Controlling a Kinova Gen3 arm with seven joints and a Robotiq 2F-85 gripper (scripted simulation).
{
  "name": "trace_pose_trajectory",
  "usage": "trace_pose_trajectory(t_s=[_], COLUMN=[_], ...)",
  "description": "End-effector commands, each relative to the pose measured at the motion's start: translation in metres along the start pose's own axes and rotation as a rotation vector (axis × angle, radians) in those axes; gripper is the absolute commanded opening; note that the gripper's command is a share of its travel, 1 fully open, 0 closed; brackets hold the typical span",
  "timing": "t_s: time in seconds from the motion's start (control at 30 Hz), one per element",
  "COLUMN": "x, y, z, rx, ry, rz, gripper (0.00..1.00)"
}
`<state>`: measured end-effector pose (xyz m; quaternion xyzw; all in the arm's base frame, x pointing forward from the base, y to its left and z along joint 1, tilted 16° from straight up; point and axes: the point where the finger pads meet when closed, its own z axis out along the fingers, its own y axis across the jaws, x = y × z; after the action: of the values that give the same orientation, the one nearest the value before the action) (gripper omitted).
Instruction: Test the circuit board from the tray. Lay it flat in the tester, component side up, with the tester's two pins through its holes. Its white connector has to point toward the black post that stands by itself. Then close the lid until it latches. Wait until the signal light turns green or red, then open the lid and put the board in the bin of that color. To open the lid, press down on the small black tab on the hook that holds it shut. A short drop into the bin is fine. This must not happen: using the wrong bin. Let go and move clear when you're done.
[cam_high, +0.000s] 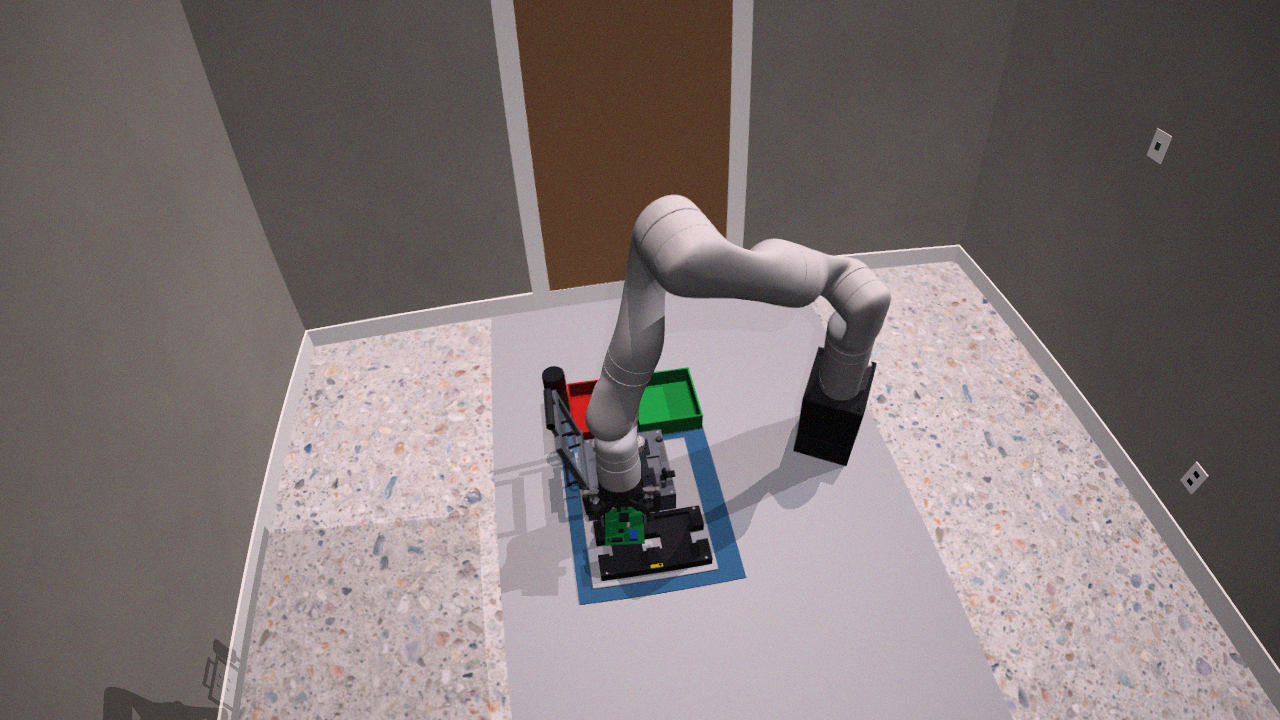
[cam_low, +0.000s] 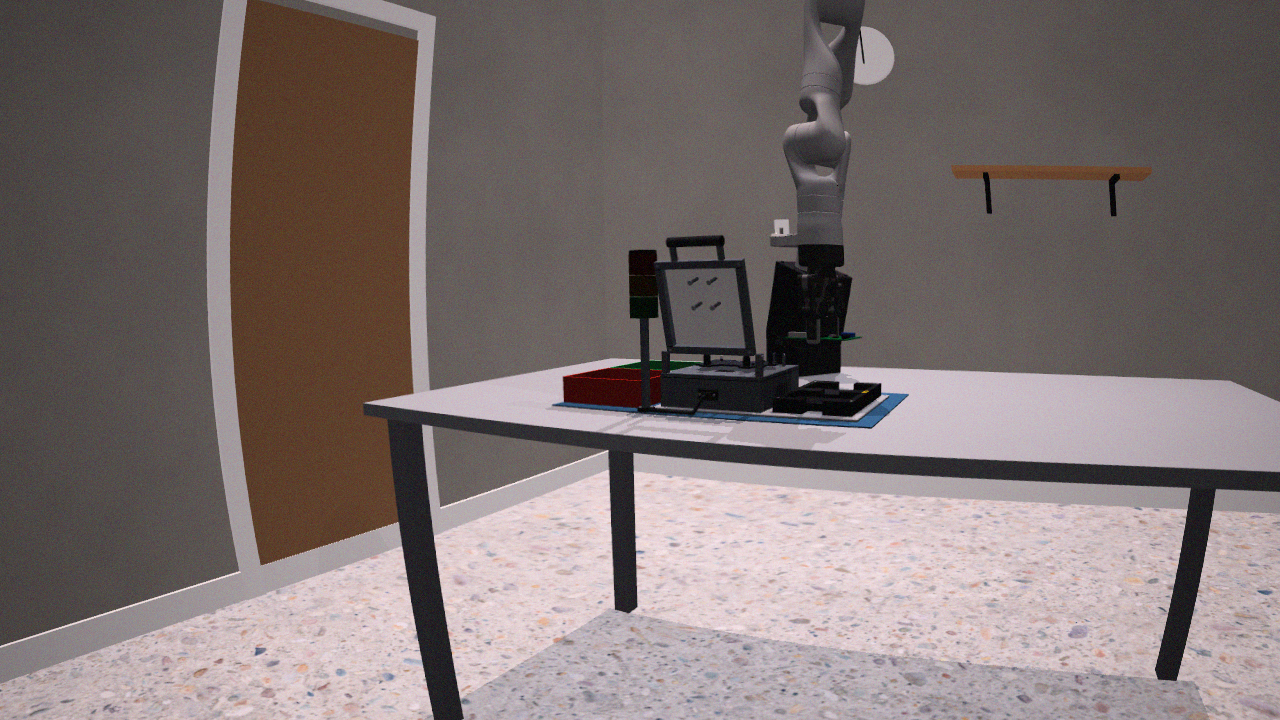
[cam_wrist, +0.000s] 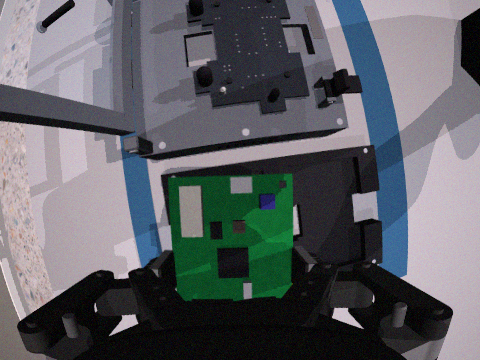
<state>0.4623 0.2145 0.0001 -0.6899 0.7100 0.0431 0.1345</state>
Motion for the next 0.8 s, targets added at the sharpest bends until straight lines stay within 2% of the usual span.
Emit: trace_pose_trajectory(t_s=[0.0, 0.6, 0.77], x=[-0.001, -0.001, -0.001], y=[-0.0002, -0.0002, -0.0002], z=[-0.0005, -0.0005, -0.0005], rx=[0.001, 0.001, 0.001], ry=[0.0, 0.0, 0.0], rz=[0.01, 0.269, 0.389], gripper=[0.77, 0.77, 0.77])
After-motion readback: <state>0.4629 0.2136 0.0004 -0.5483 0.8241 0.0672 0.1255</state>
